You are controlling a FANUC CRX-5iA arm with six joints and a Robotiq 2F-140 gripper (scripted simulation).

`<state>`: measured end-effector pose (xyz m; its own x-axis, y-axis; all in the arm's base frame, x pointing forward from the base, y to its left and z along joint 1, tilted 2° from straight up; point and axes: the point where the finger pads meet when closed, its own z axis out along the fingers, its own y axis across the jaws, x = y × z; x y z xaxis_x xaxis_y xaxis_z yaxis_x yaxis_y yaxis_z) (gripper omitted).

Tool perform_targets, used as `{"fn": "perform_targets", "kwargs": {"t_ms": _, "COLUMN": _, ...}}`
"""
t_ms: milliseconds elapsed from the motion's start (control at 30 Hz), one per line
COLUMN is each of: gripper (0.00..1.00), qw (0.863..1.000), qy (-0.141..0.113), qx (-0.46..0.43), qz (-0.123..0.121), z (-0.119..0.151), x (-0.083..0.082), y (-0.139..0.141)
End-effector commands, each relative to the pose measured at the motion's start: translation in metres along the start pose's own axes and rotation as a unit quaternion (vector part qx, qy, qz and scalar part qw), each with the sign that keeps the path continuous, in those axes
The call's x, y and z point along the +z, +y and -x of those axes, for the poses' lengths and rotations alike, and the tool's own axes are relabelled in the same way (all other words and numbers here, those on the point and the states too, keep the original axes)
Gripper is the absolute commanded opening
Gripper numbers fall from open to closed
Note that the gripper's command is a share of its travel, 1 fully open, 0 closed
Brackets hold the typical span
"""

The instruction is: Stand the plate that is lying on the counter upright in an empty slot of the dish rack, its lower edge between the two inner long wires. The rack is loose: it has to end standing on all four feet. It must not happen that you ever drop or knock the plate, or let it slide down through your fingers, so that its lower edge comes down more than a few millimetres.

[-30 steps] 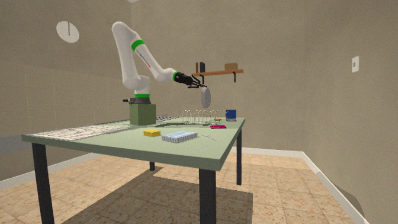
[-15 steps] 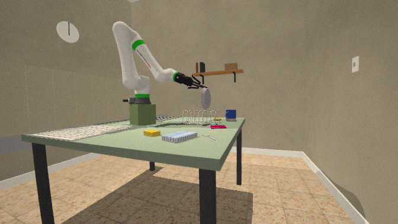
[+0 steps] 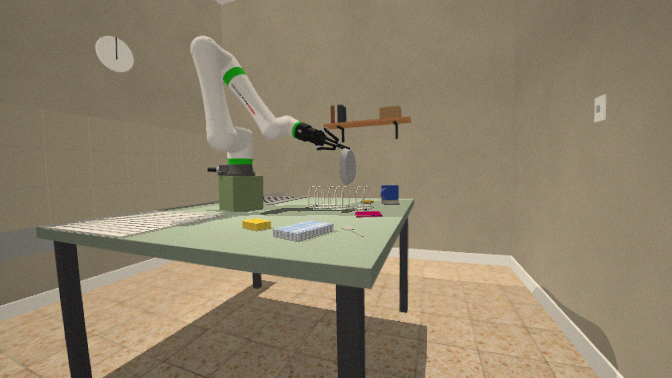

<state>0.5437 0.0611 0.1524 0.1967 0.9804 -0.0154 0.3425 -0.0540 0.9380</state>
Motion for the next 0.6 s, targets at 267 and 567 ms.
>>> {"fn": "perform_targets", "kwargs": {"t_ms": 267, "gripper": 0.10, "qw": 1.000, "qy": 0.000, "qx": 0.000, "qz": 0.001, "z": 0.000, "x": 0.005, "y": -0.010}}
{"fn": "perform_targets", "kwargs": {"t_ms": 567, "gripper": 0.10, "qw": 1.000, "qy": 0.000, "qx": 0.000, "qz": 0.000, "z": 0.000, "x": 0.009, "y": -0.021}}
